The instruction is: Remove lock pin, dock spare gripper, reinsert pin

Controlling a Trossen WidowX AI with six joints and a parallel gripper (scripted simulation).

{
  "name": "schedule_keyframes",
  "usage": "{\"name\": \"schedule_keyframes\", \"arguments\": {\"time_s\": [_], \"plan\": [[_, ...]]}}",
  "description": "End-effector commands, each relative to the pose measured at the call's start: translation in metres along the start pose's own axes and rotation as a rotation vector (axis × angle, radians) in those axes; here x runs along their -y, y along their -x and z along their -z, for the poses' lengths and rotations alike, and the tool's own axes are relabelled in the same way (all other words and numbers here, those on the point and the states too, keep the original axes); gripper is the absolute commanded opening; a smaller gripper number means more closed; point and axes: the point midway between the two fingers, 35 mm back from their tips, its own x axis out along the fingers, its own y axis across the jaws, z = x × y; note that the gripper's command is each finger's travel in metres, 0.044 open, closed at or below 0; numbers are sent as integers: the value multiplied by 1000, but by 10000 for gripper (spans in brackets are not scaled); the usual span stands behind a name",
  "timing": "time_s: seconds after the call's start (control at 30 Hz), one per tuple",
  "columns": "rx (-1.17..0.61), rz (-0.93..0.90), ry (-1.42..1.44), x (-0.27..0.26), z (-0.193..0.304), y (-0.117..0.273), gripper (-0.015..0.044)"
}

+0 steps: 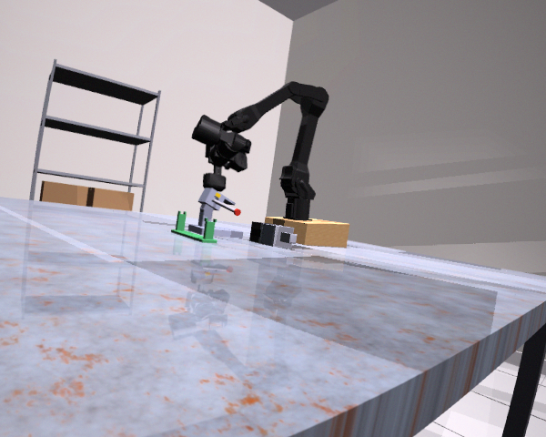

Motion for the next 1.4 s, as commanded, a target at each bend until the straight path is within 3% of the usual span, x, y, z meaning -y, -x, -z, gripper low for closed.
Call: {"name": "schedule_keyframes", "arguments": {"time_s": [0.0,0.1,0.4,0.7,1.07,1.37], "plan": [[-3,5,18,1,1,1,374],[-50,70,270,8,13,10,300],[-357,210,1250,36,51,58,300],[-794,131,2102,59,70,117,300],[-1223,-160,2707,73,72,169,300],[-1618,-624,3087,80,67,213,300]]}}
